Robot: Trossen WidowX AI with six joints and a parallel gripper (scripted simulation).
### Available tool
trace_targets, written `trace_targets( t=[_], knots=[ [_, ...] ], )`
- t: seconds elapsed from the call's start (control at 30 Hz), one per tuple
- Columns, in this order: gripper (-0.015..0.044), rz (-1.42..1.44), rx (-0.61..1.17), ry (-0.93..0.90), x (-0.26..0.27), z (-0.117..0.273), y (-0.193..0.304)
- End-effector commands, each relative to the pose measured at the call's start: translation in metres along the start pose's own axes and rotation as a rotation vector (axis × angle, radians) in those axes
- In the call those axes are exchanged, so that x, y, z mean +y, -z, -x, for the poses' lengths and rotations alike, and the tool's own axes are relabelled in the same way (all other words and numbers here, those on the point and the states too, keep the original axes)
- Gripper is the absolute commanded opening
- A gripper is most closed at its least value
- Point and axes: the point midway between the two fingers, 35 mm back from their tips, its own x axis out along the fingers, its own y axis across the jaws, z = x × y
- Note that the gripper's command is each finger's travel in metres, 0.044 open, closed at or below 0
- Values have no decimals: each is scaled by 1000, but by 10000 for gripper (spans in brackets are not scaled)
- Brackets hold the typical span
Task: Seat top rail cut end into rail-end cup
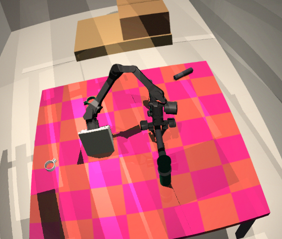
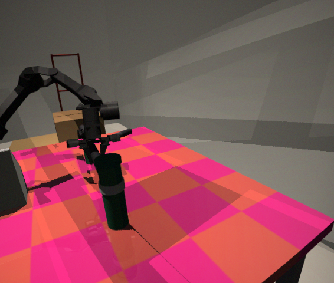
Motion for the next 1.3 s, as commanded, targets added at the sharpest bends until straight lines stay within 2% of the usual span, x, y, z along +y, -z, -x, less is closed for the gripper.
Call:
trace_targets(
  t=[0.0, 1.27],
  knots=[
    [0, -4, 19, 13, -1, 7, 13],
    [0, -4, 20, 13, -1, 9, 29]
  ],
)
